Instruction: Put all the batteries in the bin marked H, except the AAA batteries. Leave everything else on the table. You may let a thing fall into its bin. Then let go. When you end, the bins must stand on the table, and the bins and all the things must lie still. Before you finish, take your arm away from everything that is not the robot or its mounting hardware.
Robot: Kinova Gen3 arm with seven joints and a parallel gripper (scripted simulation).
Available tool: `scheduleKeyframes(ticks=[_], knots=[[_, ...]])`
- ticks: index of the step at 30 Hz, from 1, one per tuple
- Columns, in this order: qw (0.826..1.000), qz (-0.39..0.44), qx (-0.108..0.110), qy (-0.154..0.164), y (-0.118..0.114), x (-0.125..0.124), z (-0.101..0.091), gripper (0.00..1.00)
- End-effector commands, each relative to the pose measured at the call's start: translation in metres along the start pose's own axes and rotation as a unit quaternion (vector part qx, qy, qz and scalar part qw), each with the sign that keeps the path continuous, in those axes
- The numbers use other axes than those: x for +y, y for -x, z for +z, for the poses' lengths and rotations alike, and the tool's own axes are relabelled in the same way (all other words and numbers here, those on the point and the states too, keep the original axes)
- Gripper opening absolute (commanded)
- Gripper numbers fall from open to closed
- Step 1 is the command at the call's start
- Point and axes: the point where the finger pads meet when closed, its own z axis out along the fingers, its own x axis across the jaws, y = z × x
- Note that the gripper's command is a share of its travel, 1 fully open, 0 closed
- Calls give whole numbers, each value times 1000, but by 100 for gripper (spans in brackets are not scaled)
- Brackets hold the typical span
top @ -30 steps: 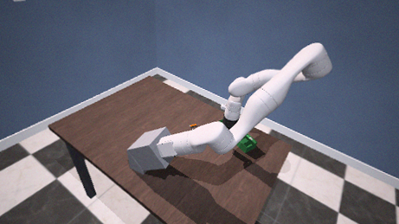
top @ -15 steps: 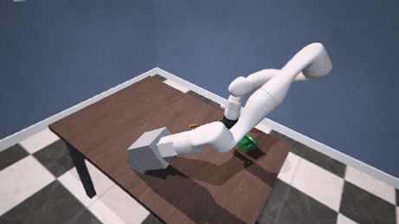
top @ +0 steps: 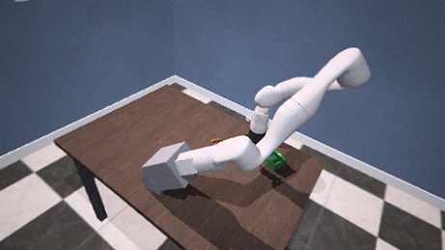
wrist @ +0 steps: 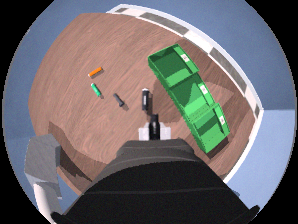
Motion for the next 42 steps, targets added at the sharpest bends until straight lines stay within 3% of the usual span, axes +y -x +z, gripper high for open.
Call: scheduleKeyframes(ticks=[1, 40, 42], knots=[[1000, -1, 0, 3, 0, 3, 0, 31], [1000, -1, 0, 3, 0, 3, 0, 31], [1000, -3, 1, 3, 0, 4, -9, 31]])
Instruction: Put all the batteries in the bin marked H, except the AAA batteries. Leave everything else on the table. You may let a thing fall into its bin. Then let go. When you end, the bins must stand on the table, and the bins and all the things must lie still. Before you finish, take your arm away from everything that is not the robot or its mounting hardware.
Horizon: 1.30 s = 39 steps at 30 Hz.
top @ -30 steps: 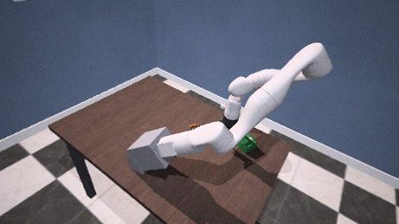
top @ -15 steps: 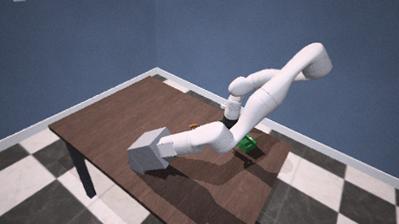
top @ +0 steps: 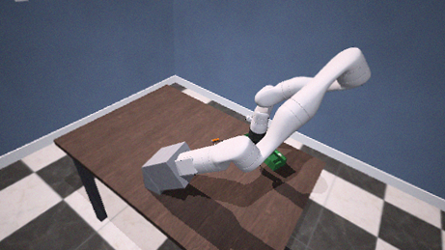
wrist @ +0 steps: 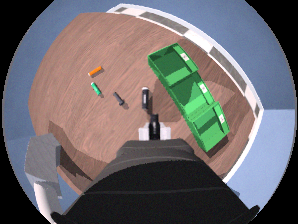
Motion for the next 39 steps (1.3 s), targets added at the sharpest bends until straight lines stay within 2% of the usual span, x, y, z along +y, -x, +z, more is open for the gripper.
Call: scheduleKeyframes(ticks=[1, 8, 15, 17, 19, 21, 22, 26, 33, 39], knots=[[1000, -4, 1, 0, 0, 2, -8, 31], [1000, -5, 0, -3, 1, 1, -8, 31], [1000, 0, 1, 4, -44, 8, -6, 31], [1000, 0, 1, 4, -49, 9, -6, 31], [999, -50, 0, 3, -61, 9, -6, 31], [999, -50, 0, 3, -61, 9, -6, 31], [997, -76, 0, 2, -66, 9, -7, 31], [986, -169, 0, 1, -90, 10, -7, 31], [969, -246, 3, -1, -129, 14, -7, 31], [965, -263, -1, 1, -132, 16, -7, 31]])
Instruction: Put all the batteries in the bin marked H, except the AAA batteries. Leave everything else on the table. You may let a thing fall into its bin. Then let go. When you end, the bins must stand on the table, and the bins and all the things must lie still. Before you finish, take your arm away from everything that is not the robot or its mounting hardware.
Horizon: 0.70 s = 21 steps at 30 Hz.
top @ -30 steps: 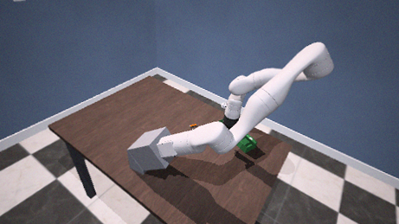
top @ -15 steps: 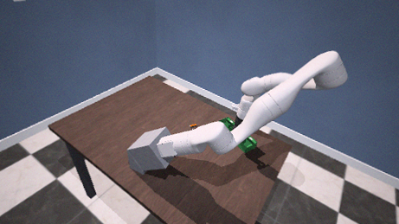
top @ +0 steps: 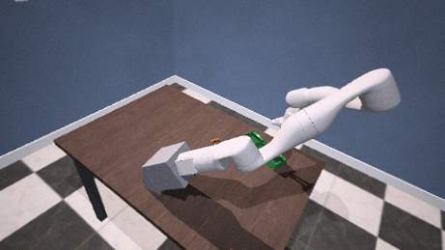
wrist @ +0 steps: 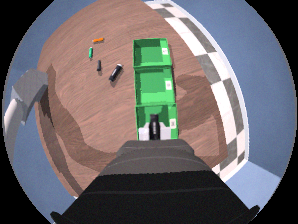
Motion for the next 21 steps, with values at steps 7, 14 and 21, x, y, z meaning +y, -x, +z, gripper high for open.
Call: scheduleKeyframes(ticks=[7, 14, 21], knots=[[1000, -21, -14, -3, -2, 1, 1, 31], [1000, -17, -13, -3, 0, 0, 7, 31], [1000, -17, -13, -3, 0, 0, 17, 31]])
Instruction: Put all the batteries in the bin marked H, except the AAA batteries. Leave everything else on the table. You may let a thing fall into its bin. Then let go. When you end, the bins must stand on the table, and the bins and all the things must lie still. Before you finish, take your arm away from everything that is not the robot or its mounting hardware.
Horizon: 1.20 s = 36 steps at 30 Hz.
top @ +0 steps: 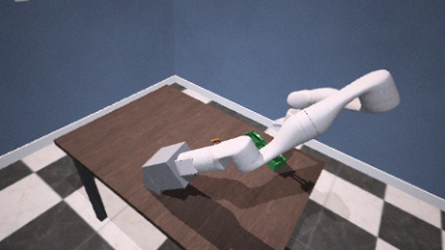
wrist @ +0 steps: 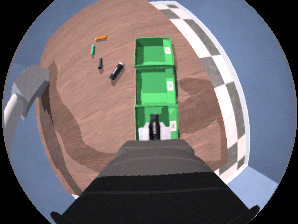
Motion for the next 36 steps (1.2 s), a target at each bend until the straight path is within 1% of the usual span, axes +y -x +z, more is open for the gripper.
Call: scheduleKeyframes(ticks=[1, 10, 12, 21, 36], knots=[[1000, 3, -3, 3, 3, 2, 10, 31], [1000, 3, -3, 2, 2, 2, 28, 31], [1000, 3, -3, 2, 2, 2, 28, 31], [1000, 3, -3, 2, 4, 2, 45, 31], [1000, 1, -3, 3, 4, 1, 43, 31]])
